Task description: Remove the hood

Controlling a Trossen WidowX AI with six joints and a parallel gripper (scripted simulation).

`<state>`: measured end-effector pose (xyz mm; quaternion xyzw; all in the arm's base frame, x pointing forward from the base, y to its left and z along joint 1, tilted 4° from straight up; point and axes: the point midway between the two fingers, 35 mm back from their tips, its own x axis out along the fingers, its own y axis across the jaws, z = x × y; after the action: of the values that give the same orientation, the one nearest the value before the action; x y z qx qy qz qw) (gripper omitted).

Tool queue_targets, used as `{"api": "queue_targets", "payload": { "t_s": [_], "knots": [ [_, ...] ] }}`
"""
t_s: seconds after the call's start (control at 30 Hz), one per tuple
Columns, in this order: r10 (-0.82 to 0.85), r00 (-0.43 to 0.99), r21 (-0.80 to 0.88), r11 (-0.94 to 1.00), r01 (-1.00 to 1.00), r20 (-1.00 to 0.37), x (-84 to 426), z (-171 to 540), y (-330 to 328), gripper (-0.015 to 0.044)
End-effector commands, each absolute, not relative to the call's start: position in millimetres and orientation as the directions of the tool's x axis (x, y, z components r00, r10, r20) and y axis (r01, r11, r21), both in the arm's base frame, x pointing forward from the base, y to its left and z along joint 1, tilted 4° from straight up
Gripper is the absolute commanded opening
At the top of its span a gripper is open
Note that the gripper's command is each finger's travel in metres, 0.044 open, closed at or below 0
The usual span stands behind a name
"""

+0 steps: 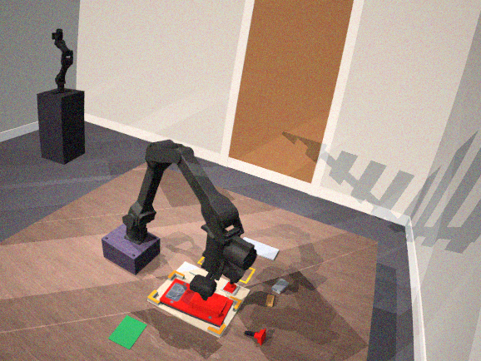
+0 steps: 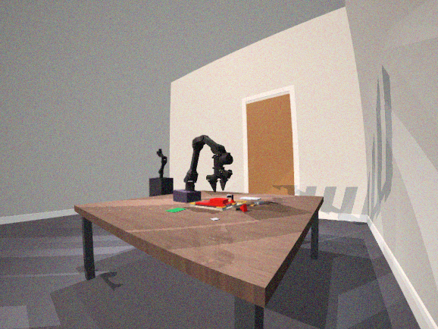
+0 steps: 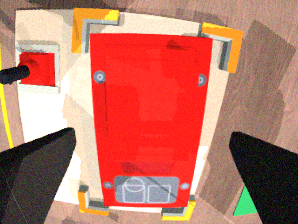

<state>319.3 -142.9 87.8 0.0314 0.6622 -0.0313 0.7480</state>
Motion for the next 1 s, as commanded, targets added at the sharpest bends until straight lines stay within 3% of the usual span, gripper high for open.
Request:
{"api": "queue_targets", "payload": {
  "t_s": [0.0,0.97],
  "knots": [
    [-0.004,0.109,0.005,0.996,0.084,-0.994,318,81,-143,0.0440],
    [-0.004,0.109,0.006,0.996,0.084,-0.994,322,55,-143,0.0440]
  ]
}}
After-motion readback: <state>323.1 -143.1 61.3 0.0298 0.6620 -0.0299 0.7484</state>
